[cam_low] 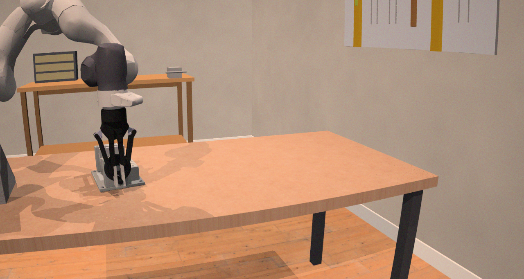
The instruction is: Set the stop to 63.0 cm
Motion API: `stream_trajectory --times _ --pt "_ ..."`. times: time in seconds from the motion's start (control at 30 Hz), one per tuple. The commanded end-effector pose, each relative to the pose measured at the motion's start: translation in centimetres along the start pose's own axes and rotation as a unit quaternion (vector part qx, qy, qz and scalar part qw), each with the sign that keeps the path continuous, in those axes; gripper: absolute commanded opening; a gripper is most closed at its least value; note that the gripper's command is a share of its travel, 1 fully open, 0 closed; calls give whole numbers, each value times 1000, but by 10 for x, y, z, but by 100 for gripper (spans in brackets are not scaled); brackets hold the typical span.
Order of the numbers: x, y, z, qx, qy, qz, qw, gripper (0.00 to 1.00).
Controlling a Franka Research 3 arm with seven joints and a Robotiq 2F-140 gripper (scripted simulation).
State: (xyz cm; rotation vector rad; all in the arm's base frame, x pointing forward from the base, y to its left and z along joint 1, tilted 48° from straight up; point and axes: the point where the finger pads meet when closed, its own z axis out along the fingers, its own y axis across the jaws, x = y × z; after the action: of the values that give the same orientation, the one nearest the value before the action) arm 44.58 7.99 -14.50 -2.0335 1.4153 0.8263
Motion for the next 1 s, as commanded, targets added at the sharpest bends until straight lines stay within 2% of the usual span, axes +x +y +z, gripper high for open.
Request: stream_trajectory --times 0.0,0.53,0.97 --pt "0 4 0 0 -1 -2 1000 4" --pt "0 18 -8 0 -1 -2 1000 4" --pt "0 25 -33 0 -1 -2 1000 4"
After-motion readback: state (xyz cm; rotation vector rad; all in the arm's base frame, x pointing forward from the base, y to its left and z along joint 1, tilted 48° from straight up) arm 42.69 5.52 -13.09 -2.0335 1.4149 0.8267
